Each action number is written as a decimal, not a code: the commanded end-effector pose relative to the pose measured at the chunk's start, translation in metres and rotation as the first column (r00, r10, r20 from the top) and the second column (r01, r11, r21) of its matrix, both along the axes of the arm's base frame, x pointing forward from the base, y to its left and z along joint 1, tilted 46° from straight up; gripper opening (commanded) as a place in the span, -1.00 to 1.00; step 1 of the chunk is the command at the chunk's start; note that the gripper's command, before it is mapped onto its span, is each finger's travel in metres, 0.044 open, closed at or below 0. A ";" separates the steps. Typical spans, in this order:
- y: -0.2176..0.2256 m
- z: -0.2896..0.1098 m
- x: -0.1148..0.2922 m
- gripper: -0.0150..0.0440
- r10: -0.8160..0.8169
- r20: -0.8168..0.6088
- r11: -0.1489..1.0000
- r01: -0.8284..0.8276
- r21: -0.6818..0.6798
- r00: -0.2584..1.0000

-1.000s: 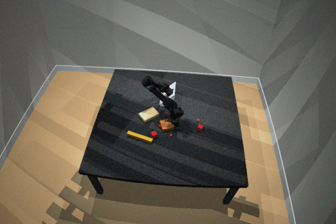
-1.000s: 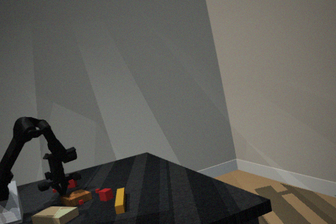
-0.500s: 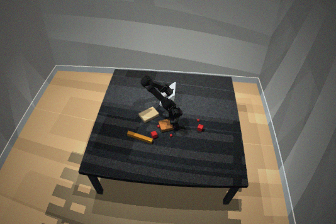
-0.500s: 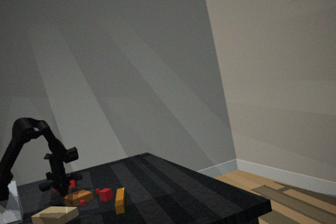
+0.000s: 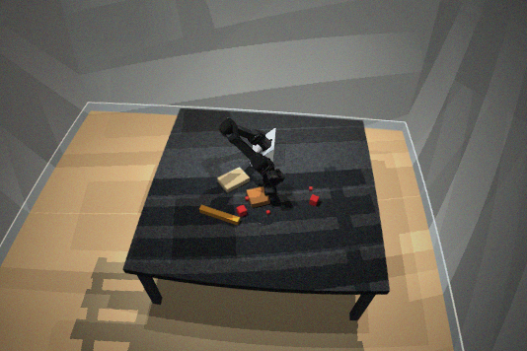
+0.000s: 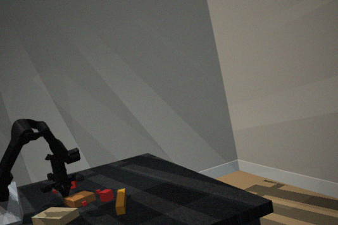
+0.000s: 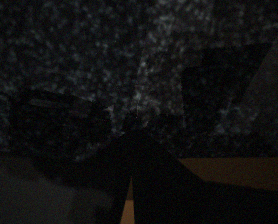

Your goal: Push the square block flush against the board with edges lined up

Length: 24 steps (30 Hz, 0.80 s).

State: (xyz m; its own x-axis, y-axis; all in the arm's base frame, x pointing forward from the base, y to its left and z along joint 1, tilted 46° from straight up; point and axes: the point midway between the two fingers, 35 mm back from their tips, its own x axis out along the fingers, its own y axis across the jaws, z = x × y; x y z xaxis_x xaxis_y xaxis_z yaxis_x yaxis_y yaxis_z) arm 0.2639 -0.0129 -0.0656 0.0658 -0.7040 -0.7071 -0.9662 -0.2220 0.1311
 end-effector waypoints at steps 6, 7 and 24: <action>-0.007 0.005 0.003 -0.49 -0.008 0.004 1.000 0.008 -0.006 1.000; -0.007 0.005 0.003 -0.49 -0.008 0.004 1.000 0.008 -0.006 1.000; 0.011 -0.014 -0.002 -0.49 -0.009 0.004 1.000 0.009 -0.008 1.000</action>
State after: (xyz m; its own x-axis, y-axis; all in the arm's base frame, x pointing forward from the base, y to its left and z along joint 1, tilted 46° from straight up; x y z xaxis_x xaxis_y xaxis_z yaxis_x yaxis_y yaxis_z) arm 0.2626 -0.0057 -0.0759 0.0624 -0.7114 -0.7000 -0.9687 -0.2119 0.1290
